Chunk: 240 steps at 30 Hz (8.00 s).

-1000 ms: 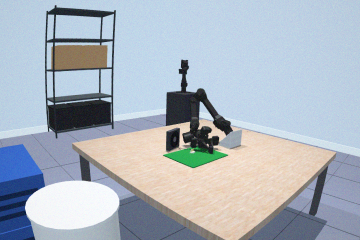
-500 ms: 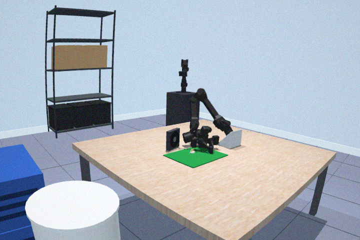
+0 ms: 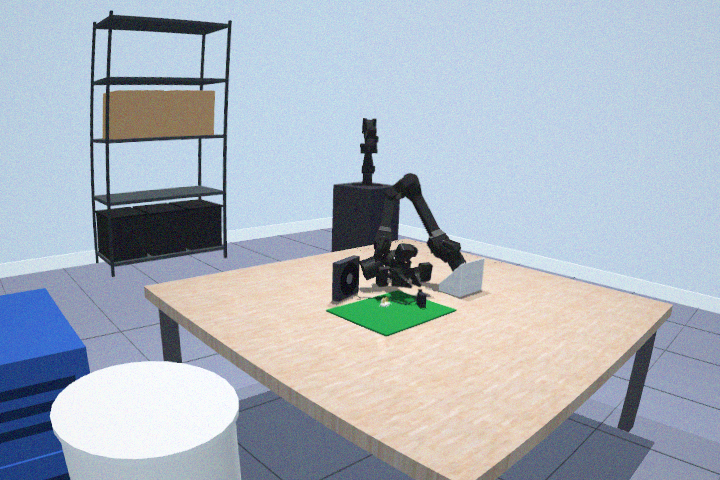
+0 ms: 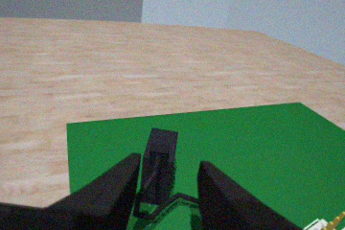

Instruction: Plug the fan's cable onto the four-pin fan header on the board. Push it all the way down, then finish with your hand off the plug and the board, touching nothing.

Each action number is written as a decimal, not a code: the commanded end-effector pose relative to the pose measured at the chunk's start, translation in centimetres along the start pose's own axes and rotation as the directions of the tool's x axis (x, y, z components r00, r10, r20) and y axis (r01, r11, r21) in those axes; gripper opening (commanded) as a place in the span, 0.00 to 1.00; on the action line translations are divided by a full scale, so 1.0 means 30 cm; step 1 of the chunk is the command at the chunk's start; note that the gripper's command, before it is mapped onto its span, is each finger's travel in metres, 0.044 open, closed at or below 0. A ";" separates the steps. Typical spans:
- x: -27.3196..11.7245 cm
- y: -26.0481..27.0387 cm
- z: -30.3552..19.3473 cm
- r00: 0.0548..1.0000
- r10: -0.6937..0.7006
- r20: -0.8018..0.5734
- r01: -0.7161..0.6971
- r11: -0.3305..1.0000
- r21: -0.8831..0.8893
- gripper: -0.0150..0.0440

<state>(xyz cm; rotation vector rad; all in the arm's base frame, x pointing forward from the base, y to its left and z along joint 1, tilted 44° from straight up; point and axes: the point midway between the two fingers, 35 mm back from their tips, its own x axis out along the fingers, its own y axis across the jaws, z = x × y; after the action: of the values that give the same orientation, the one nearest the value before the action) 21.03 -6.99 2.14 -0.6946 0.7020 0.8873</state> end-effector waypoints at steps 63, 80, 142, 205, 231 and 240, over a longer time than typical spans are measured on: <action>-0.113 0.117 0.142 0.603 0.472 -0.643 -0.256 0.878 0.404 1.00; -0.114 0.075 0.204 0.359 0.289 -0.887 -0.065 0.956 0.285 1.00; 0.234 0.006 0.135 0.210 -0.020 -0.977 0.107 0.994 0.003 1.00; 0.229 0.005 0.184 0.210 -0.020 -0.977 0.107 0.994 0.003 0.25; 0.188 -0.127 0.184 0.217 -0.020 -0.976 -0.652 0.741 -0.160 0.25; 0.167 -0.175 0.181 0.217 -0.021 -0.976 -0.842 0.503 -0.197 0.25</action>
<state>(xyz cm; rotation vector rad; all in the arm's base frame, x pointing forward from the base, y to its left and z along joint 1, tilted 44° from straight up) 28.63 -2.51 2.20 -1.8814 1.7626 1.2943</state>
